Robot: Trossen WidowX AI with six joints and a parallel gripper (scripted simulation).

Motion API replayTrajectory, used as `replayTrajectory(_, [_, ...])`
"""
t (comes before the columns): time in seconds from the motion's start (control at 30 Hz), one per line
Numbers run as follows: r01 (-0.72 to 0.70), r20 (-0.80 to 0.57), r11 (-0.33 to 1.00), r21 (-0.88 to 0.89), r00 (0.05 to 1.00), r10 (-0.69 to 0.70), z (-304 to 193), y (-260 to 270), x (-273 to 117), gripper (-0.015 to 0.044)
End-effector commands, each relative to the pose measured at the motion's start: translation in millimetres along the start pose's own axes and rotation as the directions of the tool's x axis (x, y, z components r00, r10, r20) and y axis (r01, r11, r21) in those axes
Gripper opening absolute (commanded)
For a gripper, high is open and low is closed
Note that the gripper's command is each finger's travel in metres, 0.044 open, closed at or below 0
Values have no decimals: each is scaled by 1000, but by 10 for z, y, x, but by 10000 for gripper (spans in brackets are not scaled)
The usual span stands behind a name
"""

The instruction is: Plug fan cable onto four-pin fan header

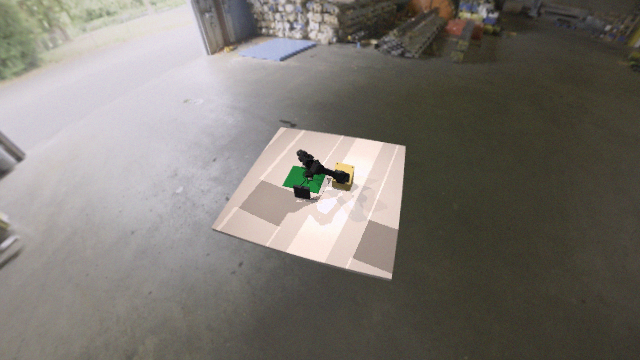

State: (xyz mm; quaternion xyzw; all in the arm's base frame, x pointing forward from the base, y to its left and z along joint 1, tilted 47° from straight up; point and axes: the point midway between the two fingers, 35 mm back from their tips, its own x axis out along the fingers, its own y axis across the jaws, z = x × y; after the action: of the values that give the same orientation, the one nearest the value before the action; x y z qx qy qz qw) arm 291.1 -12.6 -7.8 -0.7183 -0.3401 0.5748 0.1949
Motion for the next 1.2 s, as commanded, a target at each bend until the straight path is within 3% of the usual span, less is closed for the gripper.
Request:
replayTrajectory(0.0, [1, -3, 1000, -5, 1000, -1, 2, 5, -2, 0])
replayTrajectory(1.17, [2, -3, 1000, 3, 1000, -2, 5, -2, 56, 0])
